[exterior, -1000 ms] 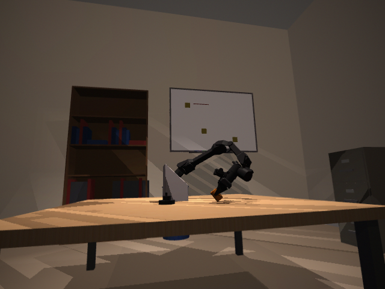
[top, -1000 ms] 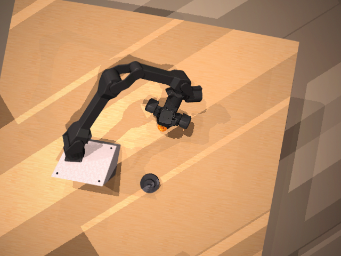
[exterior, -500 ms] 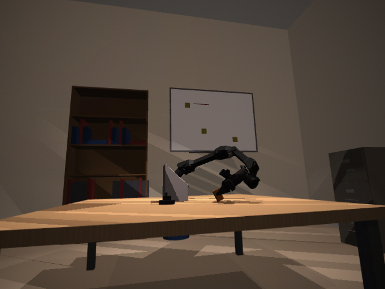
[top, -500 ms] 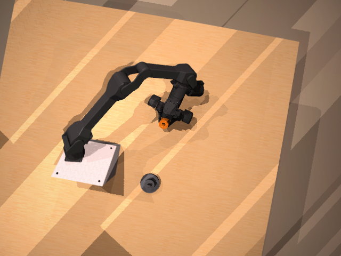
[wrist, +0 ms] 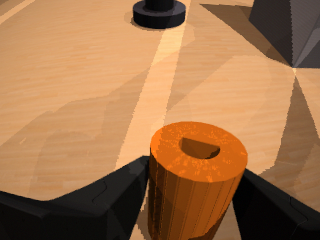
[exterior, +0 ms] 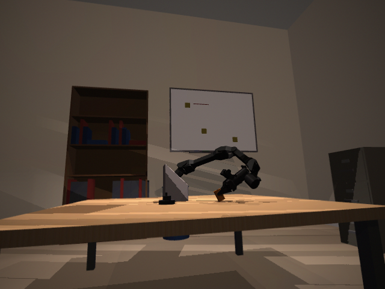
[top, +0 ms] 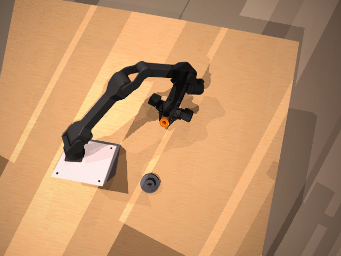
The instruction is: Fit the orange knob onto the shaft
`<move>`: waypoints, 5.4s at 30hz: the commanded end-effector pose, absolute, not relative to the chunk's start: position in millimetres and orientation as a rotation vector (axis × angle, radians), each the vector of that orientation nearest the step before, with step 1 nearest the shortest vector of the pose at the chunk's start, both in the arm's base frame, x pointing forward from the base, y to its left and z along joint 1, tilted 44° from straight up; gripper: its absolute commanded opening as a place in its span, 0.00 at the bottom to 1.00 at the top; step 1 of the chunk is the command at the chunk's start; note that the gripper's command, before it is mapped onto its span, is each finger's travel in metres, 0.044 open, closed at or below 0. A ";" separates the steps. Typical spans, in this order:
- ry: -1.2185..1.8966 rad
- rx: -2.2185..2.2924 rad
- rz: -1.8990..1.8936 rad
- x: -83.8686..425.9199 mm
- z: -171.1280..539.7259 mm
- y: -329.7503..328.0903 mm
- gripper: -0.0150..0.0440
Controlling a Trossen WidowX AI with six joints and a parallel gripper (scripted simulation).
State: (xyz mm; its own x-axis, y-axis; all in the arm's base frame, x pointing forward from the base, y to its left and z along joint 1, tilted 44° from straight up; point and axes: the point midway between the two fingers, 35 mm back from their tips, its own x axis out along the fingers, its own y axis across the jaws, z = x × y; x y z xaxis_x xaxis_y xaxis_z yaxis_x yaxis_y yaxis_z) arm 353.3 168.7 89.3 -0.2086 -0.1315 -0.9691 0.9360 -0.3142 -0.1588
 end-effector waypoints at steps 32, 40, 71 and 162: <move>1.059 1.206 -1.651 353.2 88.9 168.2 1.00; 1.058 1.214 -1.641 352.8 95.4 162.4 1.00; 1.580 2.065 -1.039 344.2 163.5 102.9 1.00; 1.409 0.687 0.496 356.5 95.5 167.9 1.00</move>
